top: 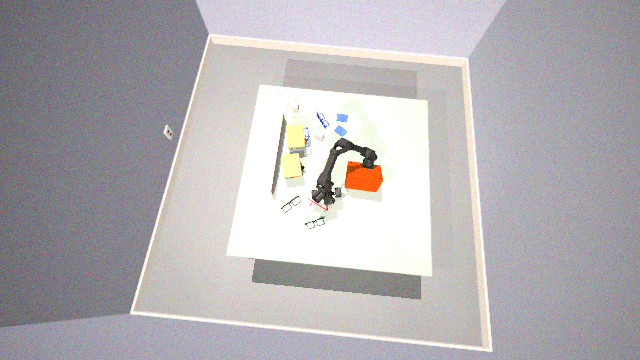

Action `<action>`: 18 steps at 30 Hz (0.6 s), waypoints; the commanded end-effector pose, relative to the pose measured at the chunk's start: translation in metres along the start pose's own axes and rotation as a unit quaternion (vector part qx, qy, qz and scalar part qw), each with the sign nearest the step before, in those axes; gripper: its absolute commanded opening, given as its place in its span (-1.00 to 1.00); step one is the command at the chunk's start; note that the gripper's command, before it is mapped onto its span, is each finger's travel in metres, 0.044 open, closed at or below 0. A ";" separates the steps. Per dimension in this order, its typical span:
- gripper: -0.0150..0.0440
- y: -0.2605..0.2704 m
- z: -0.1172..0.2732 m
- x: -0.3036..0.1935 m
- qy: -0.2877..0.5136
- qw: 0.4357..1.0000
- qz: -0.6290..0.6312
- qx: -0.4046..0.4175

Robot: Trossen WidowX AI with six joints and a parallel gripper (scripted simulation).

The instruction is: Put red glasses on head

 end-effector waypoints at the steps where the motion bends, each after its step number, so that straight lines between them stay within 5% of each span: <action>1: -0.49 0.006 -0.002 0.002 0.000 1.000 0.000 0.005; 18: -0.49 0.018 -0.001 0.014 -0.001 1.000 0.000 0.005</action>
Point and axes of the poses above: the point midway between the two fingers, 35 mm back from their tips, its own z axis back along the fingers, its own y axis across the jaws, x = y × z, the point moved 8 cm from there along z, back along the fingers, and after that the axes turned 11 degrees about -z, right-handed, at the moved point
